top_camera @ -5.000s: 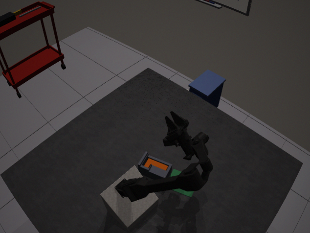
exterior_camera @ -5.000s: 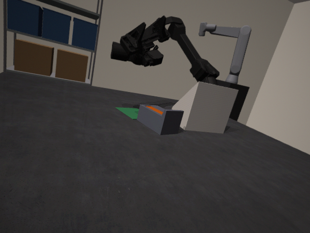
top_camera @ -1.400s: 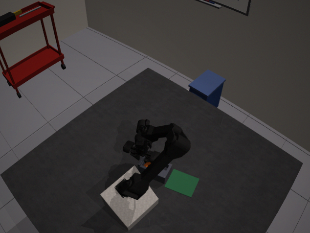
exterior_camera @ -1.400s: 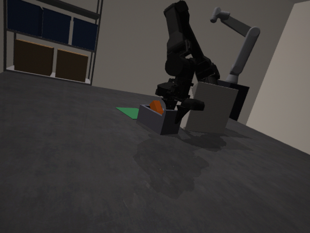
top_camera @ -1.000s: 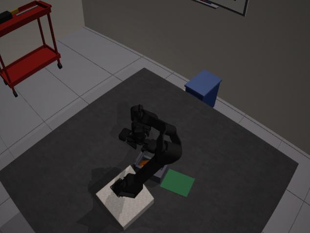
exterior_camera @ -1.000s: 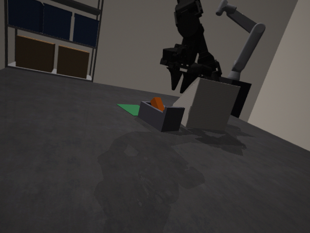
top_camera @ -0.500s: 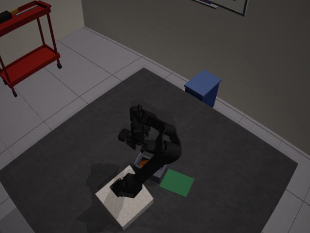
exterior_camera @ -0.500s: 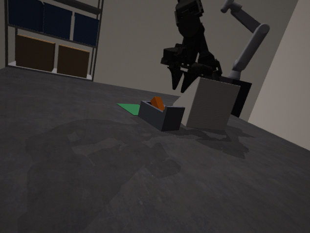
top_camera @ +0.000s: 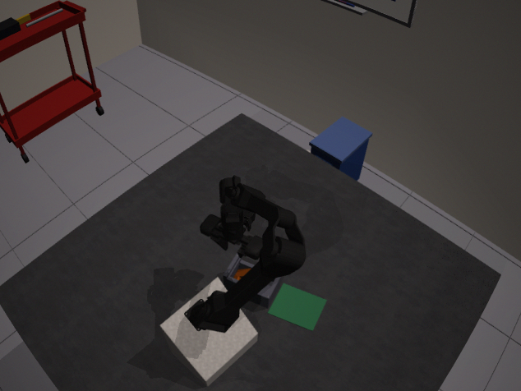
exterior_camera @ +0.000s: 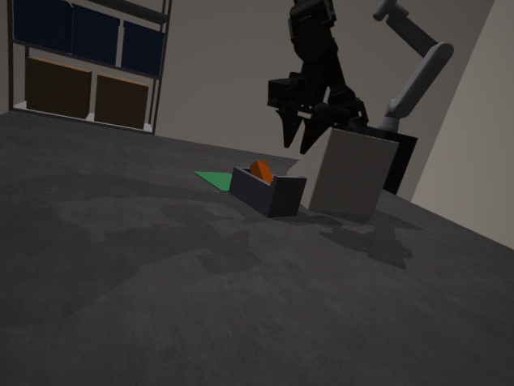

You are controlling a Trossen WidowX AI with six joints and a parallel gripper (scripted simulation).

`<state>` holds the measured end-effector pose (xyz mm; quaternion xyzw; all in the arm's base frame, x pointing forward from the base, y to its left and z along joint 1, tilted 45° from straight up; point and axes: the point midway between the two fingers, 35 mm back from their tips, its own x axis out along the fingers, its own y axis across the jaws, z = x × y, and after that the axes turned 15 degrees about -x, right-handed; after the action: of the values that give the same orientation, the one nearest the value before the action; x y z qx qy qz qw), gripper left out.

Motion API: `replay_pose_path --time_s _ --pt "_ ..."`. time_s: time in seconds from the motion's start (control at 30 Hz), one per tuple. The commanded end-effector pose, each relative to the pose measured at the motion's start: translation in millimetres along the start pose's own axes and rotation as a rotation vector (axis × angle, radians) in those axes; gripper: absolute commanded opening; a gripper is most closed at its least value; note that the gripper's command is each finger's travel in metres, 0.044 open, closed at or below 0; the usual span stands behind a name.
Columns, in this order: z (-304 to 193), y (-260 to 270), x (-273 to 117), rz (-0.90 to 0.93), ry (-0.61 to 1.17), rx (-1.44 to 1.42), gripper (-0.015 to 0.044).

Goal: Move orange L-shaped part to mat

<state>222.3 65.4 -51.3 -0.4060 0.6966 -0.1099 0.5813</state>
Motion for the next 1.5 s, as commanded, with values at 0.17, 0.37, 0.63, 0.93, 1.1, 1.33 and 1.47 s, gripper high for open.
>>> replay_pose_path --time_s 0.17,0.37,0.63,0.93,1.1,1.33,1.47 --pt "-0.6 -38.4 -1.3 -0.002 0.005 0.745 0.028" --pt "-5.6 -71.6 -0.8 -0.013 0.009 1.416 0.028" --pt "-6.4 -75.4 -0.6 -0.014 0.01 1.492 0.028" --pt "-7.1 -75.7 30.3 -0.016 0.009 1.493 0.028" --pt "-6.8 -75.7 34.3 -0.015 0.009 1.493 0.028" --pt "-6.3 -75.8 45.8 -0.014 0.009 1.492 0.028" --pt "-6.3 -75.8 52.4 -0.014 0.009 1.492 0.028"
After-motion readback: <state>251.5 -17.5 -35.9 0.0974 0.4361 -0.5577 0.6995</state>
